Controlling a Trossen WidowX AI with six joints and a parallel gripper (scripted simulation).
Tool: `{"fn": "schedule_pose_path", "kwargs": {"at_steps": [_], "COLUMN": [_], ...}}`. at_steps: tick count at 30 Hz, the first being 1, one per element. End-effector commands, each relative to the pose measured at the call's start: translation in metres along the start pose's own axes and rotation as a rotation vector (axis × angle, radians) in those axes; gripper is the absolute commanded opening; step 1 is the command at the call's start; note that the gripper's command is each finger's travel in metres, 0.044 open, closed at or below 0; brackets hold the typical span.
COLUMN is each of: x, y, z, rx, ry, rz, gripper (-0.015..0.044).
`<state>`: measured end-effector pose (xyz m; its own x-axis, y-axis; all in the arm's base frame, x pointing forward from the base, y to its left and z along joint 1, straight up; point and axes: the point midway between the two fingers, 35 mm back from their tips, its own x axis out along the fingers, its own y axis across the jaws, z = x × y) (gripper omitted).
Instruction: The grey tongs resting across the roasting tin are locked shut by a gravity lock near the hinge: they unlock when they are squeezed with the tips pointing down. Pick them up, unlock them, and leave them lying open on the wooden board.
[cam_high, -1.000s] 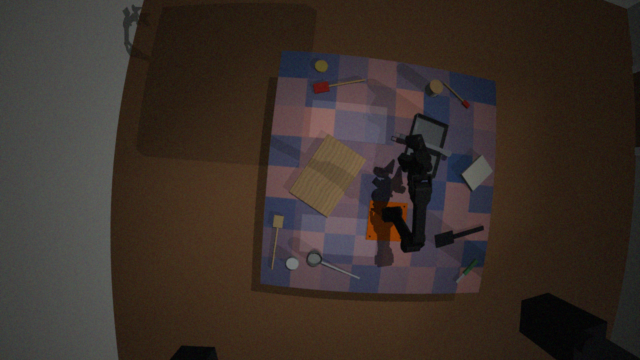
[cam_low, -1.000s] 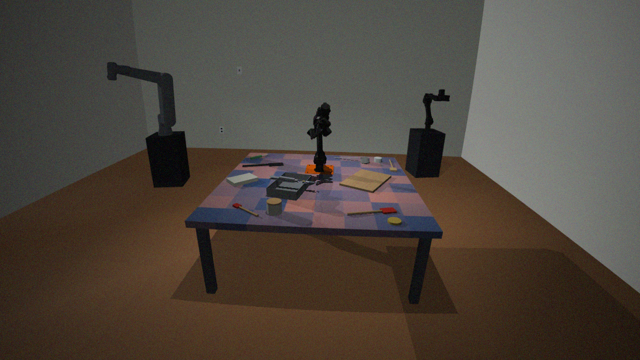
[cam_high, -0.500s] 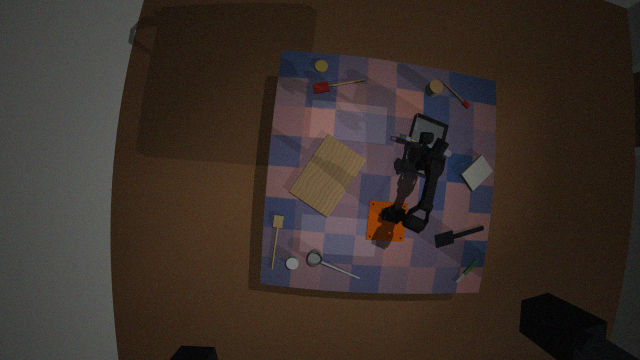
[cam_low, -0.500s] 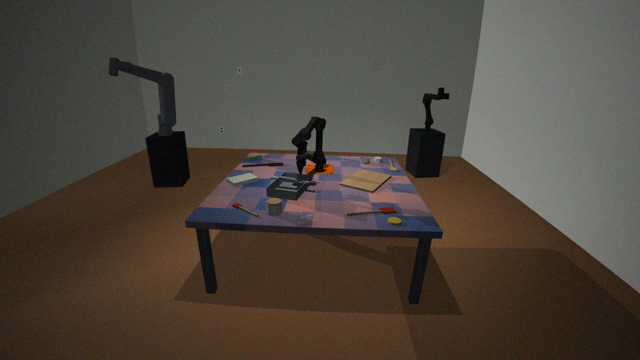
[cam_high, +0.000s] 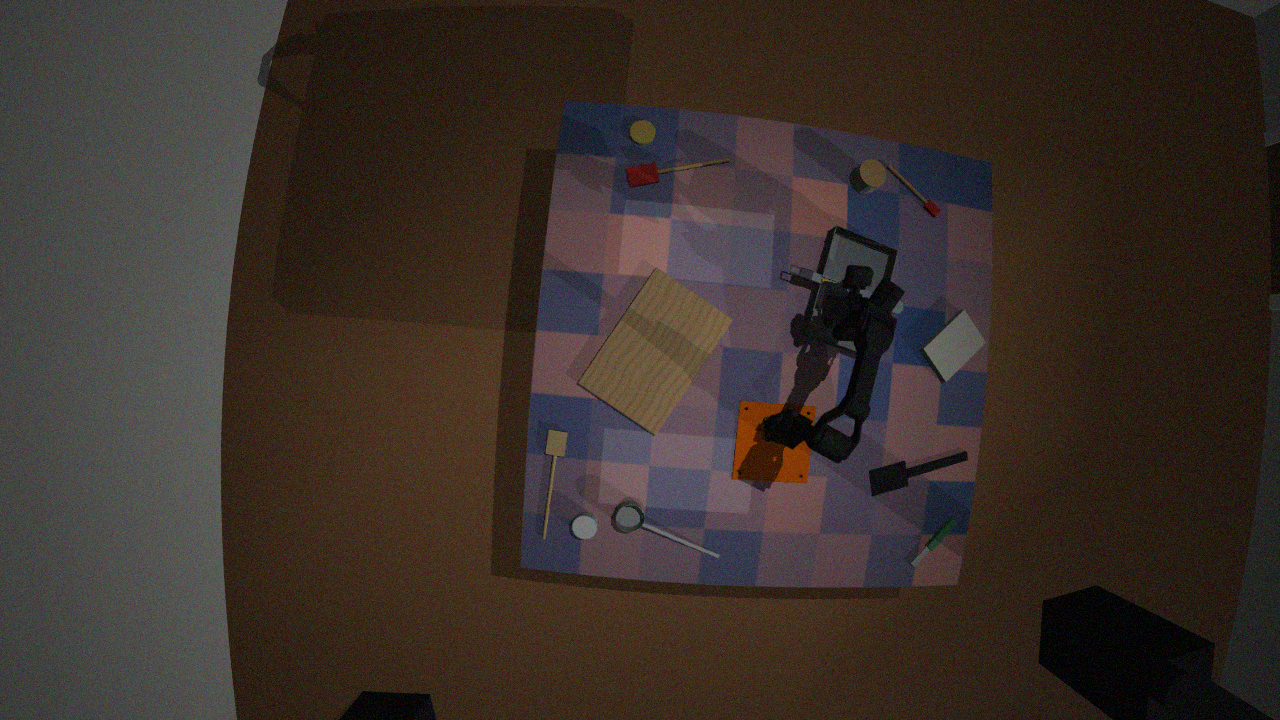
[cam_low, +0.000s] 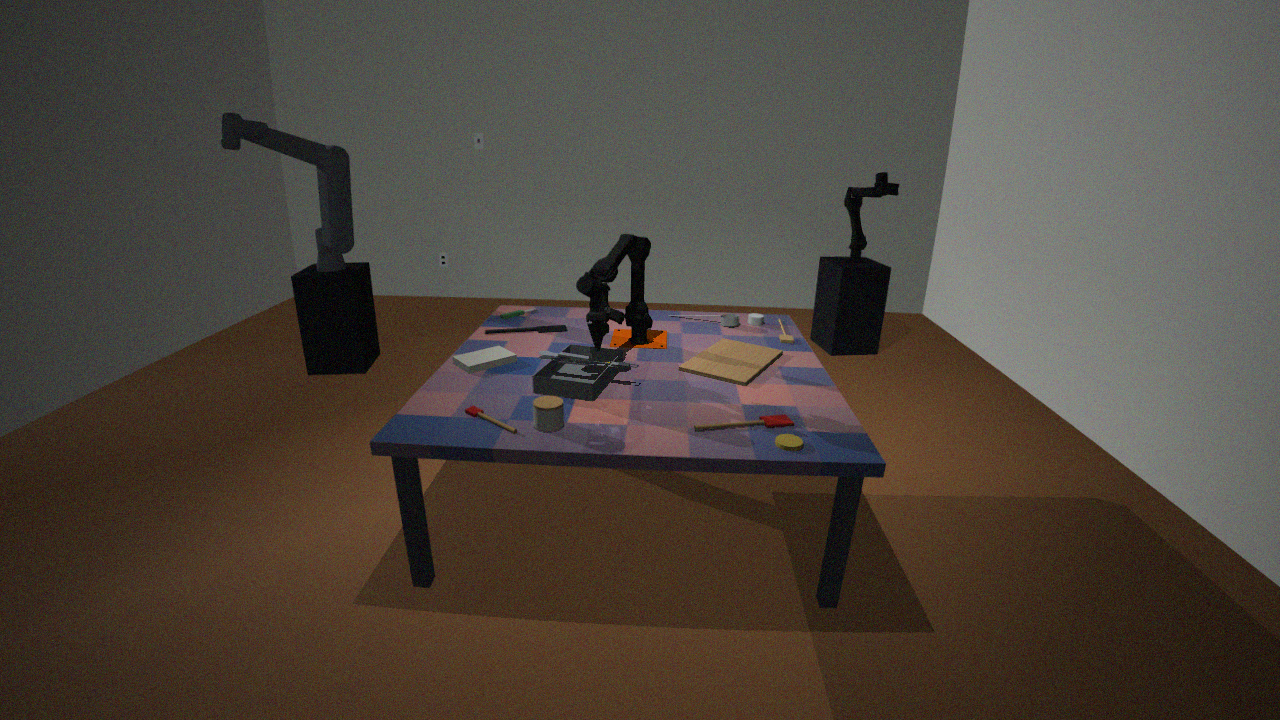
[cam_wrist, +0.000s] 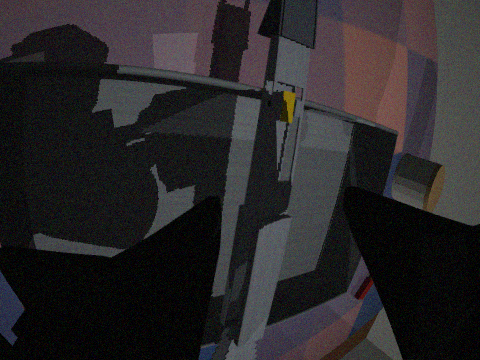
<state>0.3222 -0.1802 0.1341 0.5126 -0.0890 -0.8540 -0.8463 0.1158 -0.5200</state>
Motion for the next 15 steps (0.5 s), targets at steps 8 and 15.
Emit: {"fn": "schedule_pose_path", "kwargs": {"at_steps": [8,15], "x": [0.013,0.024], "y": [-0.002,-0.003], "z": [-0.001,-0.002], "rx": [-0.006,-0.006], "ry": [-0.002,-0.002], "rz": [-0.003,-0.004], "gripper": [0.026,0.026]}}
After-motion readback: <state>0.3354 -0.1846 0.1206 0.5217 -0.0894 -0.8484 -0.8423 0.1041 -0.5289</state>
